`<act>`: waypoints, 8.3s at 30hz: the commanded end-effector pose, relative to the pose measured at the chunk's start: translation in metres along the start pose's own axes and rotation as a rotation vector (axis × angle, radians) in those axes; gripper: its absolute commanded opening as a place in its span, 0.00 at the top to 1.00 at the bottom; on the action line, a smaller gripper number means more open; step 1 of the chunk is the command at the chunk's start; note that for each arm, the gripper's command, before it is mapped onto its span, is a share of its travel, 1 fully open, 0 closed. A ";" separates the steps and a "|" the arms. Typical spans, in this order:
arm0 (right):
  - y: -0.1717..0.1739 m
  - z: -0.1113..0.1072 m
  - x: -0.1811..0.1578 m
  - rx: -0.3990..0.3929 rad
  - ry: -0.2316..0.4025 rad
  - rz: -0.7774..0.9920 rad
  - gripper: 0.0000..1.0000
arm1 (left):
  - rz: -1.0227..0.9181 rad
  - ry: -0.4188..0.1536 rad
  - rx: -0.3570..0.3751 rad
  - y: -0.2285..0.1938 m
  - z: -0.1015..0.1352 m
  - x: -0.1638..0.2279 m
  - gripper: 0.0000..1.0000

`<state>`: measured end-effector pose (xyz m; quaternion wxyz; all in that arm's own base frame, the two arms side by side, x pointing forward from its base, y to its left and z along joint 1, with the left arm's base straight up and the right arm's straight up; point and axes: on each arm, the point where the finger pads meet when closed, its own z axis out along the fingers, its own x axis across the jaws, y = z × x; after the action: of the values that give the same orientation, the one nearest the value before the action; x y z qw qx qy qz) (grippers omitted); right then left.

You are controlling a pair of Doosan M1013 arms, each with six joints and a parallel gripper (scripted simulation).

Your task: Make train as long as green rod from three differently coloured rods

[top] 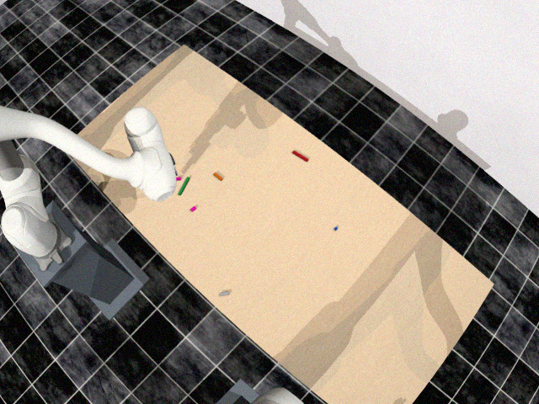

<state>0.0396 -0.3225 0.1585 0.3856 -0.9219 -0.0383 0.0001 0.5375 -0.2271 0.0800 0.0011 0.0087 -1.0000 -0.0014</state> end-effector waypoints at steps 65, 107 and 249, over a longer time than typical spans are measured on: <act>0.000 0.000 0.002 -0.007 0.011 -0.001 0.00 | 0.009 -0.006 0.005 0.001 0.000 -0.002 0.00; 0.000 0.000 0.002 -0.007 0.011 -0.001 0.00 | 0.830 -0.001 0.005 -0.037 -0.007 -0.063 0.00; 0.000 0.000 0.002 -0.007 0.011 -0.001 0.00 | 2.353 -0.004 0.001 -0.087 -0.001 -0.201 0.00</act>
<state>0.0396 -0.3225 0.1585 0.3856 -0.9219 -0.0383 0.0001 0.7404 -0.3040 0.0801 -0.0013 -0.9217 -0.3878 -0.0018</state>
